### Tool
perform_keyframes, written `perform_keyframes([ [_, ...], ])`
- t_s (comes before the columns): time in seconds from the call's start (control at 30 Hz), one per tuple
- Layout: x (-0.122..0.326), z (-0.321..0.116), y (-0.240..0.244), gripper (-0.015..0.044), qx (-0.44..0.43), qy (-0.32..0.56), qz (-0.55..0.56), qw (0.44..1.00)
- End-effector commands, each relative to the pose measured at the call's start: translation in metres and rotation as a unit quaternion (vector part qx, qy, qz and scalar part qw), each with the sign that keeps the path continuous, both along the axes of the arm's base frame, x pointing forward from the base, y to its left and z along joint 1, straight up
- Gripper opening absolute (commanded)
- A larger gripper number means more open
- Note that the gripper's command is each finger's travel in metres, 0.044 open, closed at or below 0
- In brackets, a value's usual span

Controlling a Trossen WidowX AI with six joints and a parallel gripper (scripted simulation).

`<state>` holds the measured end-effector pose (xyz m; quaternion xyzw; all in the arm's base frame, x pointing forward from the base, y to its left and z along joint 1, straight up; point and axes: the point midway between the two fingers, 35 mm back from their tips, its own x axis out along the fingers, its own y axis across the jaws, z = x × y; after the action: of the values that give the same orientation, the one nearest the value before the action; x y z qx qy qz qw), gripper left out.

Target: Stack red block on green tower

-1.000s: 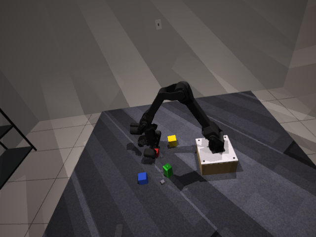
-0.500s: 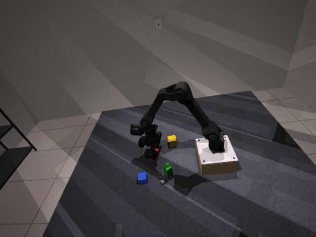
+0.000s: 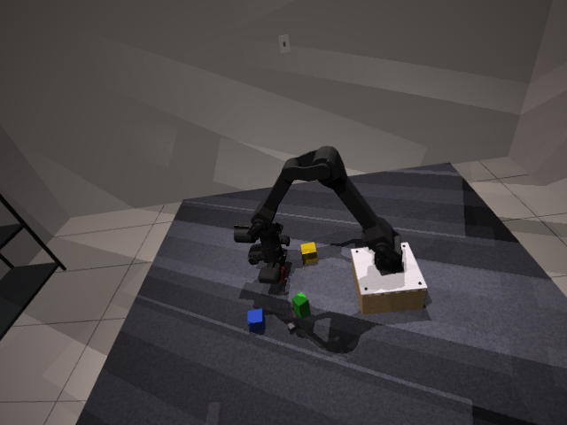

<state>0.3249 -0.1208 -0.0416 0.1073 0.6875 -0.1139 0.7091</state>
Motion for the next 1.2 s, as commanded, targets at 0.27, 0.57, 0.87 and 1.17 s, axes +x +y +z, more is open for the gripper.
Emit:
perform_keyframes([
  [0.27,0.0,0.02,0.0,0.0,0.002,-0.001,0.0,1.0],
  [0.57,-0.001,0.068,0.0,0.0,0.002,-0.001,0.0,1.0],
  [0.87,-0.003,0.114,0.001,0.0,0.002,-0.001,0.0,1.0],
  [1.17,-0.003,0.117,0.004,0.0,0.002,-0.001,0.0,1.0],
])
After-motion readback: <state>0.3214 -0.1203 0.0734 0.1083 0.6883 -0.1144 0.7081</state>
